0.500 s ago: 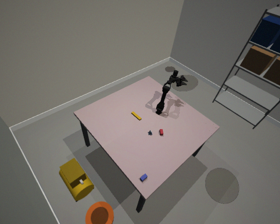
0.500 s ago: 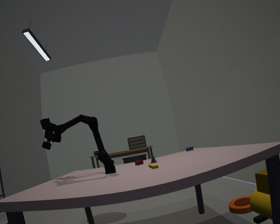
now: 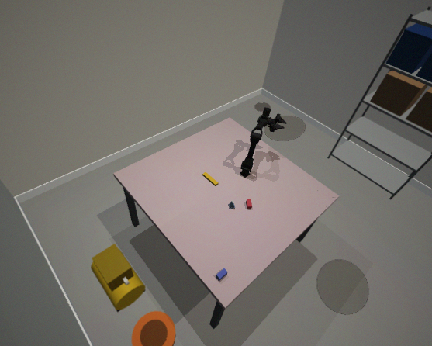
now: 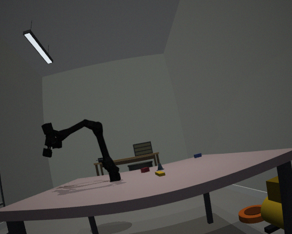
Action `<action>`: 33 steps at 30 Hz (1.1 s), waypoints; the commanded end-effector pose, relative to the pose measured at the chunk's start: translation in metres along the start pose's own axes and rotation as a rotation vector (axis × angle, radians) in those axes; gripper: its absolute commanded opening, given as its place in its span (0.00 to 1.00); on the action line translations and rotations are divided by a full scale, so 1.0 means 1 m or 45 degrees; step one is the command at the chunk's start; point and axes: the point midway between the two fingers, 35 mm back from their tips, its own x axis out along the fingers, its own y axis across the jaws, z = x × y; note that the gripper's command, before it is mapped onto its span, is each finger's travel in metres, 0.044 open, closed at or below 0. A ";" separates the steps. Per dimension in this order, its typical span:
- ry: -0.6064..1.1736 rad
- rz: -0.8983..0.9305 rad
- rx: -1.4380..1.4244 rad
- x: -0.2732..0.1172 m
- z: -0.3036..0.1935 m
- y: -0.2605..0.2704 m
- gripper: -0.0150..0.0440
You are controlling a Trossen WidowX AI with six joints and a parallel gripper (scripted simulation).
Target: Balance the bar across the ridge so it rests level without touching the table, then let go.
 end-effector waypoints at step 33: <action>0.958 -0.353 -0.680 -0.219 -0.051 -0.077 0.79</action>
